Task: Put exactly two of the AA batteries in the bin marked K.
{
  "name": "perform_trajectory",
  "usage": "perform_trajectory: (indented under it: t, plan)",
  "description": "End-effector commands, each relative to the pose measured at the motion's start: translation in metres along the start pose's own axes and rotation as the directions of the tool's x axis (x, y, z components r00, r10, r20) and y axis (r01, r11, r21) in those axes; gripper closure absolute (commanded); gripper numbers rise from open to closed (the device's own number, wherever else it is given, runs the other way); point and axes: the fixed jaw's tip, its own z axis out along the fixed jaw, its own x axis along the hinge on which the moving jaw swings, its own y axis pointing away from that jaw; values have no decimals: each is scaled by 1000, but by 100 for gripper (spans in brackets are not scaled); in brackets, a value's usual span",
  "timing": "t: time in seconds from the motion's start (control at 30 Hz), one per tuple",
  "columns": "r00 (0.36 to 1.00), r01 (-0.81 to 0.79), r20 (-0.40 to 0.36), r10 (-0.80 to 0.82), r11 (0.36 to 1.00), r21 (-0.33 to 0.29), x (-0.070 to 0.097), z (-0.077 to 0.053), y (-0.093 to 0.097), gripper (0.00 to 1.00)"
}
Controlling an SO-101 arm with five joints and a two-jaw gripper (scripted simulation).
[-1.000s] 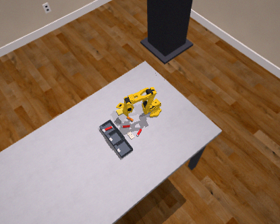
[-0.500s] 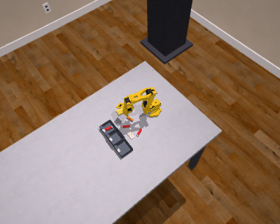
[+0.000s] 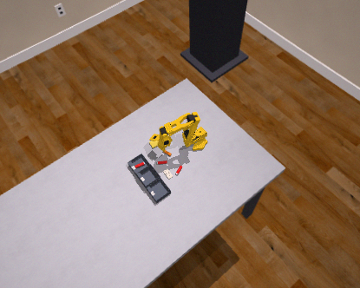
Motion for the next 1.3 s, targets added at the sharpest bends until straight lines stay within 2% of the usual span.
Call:
perform_trajectory:
  t: [0.0,0.33,0.57,0.97,1.0,1.27]
  plan:
    - [1000,-17,13,18,1000,-22,-3,4,3,79]
    - [1000,-17,13,18,1000,-22,-3,24,3,79]
    - [1000,-17,13,18,1000,-22,-3,30,2,79]
    - [1000,-17,13,18,1000,-22,-2,34,1,79]
    - [1000,-17,-6,17,1000,7,0,38,-2,79]
    - [1000,-17,-6,17,1000,7,0,38,-2,79]
